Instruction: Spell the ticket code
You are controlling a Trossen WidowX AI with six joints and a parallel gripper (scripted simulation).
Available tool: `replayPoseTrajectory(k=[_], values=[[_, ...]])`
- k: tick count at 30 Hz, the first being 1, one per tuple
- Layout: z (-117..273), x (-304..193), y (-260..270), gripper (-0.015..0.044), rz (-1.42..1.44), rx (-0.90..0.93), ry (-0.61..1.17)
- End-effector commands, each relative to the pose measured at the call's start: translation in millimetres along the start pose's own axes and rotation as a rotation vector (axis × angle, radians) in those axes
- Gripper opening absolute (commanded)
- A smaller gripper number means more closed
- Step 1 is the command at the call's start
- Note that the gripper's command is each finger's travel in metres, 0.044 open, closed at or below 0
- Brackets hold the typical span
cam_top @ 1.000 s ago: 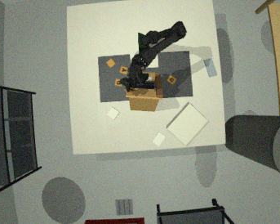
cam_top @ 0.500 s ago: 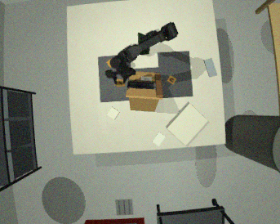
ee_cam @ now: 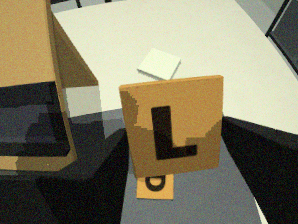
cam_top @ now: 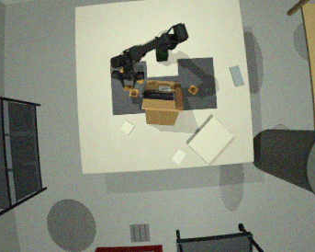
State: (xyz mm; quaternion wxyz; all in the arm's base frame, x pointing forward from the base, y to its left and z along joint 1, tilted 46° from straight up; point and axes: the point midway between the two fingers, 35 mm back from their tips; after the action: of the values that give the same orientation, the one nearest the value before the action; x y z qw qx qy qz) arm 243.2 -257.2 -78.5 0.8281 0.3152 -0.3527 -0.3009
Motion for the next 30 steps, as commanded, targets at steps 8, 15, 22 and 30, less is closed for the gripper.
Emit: replayPoseTrajectory(k=[8, 15, 22, 30], values=[[-4, -11, -3, 0.0000, -0.071, 0.022, 0.002], [-39, -11, -2, 0.0000, -0.071, 0.022, 0.003], [-50, -10, -1, 0.0000, -0.071, 0.025, 0.000], [-51, -10, -1, 0.0000, -0.071, 0.025, 0.000]])
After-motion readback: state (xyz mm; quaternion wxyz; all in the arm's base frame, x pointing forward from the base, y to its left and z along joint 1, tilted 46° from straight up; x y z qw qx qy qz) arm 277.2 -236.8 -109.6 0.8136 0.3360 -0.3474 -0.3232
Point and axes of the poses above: the point midway between the two fingers, 35 mm back from their tips, its own z axis back along the fingers, its own y axis across the jaws, x = y × z, and after that the axes turned 11 degrees about -z, right-handed
